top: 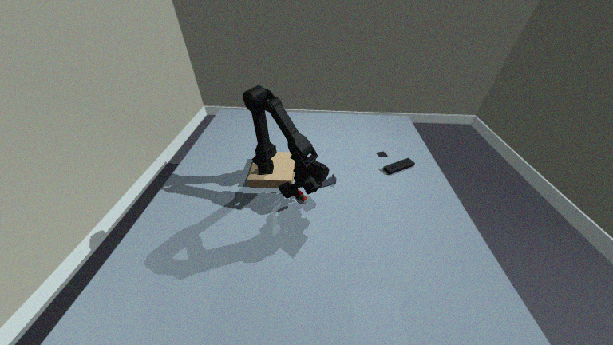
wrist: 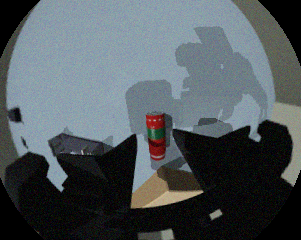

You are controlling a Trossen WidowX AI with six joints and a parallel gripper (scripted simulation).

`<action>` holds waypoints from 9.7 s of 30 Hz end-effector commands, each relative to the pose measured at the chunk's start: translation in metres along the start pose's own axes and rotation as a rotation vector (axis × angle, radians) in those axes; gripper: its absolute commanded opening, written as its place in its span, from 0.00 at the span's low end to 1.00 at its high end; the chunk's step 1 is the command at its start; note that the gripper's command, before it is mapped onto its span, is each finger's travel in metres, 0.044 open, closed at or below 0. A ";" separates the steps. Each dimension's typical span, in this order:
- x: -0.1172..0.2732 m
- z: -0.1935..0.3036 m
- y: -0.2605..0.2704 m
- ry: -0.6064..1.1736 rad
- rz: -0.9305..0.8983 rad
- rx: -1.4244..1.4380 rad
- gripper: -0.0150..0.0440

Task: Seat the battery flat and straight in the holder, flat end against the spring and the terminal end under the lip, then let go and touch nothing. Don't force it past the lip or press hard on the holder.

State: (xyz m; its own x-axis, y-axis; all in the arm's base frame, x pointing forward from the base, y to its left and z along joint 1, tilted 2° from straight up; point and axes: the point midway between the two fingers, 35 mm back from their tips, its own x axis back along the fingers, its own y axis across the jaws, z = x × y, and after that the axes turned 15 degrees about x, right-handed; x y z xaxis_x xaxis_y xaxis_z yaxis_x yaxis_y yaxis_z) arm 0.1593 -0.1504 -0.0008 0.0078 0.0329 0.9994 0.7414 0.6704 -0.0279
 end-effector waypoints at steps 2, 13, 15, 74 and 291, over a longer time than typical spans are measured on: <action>-0.009 0.004 -0.001 0.011 0.005 0.001 0.66; -0.010 0.004 -0.001 0.011 0.005 0.001 0.41; -0.010 0.004 -0.001 0.011 0.005 0.001 0.39; 0.065 -0.022 0.113 0.015 0.005 -1.517 0.38; -0.002 -0.023 0.142 0.056 0.015 -1.796 0.56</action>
State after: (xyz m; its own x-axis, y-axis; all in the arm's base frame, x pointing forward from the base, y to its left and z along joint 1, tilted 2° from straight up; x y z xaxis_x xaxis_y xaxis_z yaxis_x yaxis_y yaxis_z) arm 0.2785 -0.0720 -0.0071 0.0158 -0.0172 0.9997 0.4902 -0.8713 -0.0228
